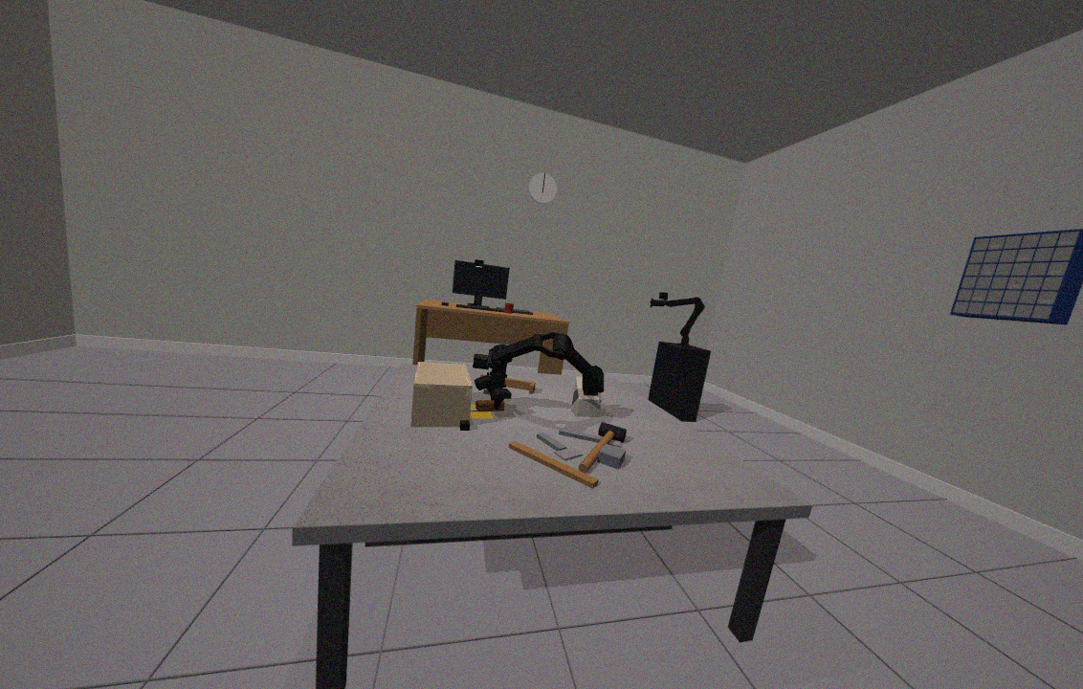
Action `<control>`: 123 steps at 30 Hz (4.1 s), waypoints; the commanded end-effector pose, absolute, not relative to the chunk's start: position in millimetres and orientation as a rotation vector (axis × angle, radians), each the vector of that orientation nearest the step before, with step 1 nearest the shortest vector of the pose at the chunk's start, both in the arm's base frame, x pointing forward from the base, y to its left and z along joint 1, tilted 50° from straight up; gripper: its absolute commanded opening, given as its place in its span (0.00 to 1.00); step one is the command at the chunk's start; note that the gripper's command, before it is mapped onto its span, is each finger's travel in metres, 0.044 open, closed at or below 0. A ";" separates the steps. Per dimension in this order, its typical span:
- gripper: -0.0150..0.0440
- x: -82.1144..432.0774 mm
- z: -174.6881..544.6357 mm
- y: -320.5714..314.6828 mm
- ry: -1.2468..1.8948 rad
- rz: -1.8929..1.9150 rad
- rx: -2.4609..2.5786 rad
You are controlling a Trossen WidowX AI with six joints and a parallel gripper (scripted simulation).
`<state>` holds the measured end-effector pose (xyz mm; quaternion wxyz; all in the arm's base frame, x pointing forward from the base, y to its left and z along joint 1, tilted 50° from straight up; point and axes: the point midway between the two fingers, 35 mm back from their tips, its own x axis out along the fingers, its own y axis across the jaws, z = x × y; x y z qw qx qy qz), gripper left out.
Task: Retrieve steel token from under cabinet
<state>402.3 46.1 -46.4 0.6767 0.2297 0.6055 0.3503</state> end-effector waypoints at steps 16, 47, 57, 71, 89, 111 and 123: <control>0.25 401.6 -40.5 52.6 1.353 0.802 0.516; 0.25 374.8 -48.5 47.0 1.354 0.801 0.516; 0.25 364.8 -50.9 45.3 1.355 0.801 0.516; 0.25 350.4 -54.3 43.0 1.355 0.801 0.516; 0.25 330.8 -58.7 39.8 1.356 0.801 0.516; 0.25 305.4 -64.5 35.6 1.357 0.800 0.516; 0.25 291.0 -67.8 33.2 1.358 0.800 0.516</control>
